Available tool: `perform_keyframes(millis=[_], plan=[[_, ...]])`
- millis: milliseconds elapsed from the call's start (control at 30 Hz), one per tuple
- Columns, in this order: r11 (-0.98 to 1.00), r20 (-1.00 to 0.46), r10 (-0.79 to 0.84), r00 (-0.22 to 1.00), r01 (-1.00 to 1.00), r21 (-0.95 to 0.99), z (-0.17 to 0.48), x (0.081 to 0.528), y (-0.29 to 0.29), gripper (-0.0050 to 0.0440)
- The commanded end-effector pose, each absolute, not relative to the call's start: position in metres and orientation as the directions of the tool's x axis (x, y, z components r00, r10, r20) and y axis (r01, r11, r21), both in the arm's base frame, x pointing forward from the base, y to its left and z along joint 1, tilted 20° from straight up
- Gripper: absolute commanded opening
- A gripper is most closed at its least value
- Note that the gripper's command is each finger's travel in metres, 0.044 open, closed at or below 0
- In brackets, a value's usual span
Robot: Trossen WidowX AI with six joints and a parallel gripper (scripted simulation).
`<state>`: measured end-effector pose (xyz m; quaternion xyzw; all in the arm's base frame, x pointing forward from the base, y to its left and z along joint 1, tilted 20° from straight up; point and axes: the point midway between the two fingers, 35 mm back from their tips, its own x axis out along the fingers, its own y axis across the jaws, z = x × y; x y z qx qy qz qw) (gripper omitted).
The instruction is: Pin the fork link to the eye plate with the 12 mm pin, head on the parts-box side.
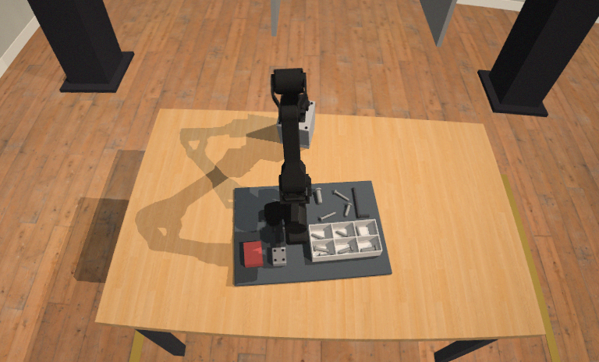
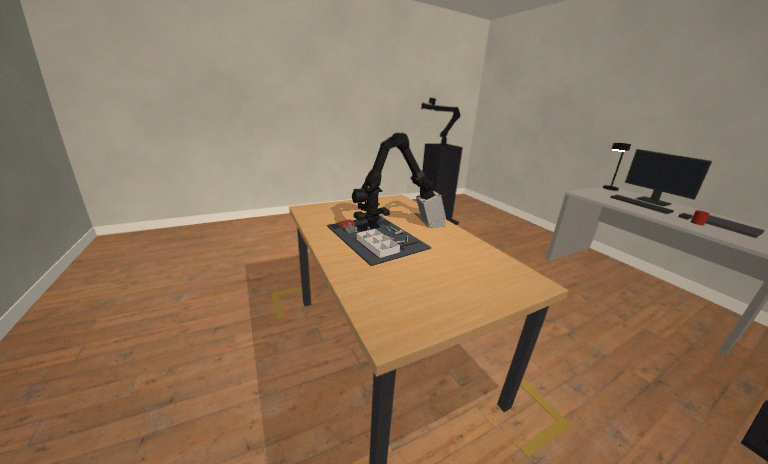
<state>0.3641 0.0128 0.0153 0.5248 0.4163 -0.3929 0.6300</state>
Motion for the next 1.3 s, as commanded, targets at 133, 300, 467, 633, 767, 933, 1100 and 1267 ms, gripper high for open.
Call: perform_keyframes(millis=[133,300,467,633,767,933,1100,1267], plan=[[0.144,-0.935,-0.056,0.349,0.930,0.339,0.0093,0.3677,0.0121,-0.0050],[0.144,-0.935,-0.056,0.350,0.929,0.340,0.0073,0.3690,0.0121,-0.0050],[0.144,-0.935,-0.056,0.350,0.930,0.339,0.0055,0.3693,0.0120,-0.0050],[0.144,-0.935,-0.056,0.350,0.930,0.339,0.0050,0.3695,0.0120,-0.0050],[0.144,-0.936,-0.056,0.349,0.930,0.338,0.0049,0.3693,0.0120,-0.0050],[0.144,-0.935,-0.056,0.350,0.930,0.339,0.0052,0.3693,0.0120,-0.0050],[0.144,-0.935,-0.056,0.350,0.930,0.339,0.0052,0.3693,0.0120,-0.0050],[0.144,-0.935,-0.056,0.350,0.930,0.339,0.0052,0.3693,0.0120,-0.0050]])
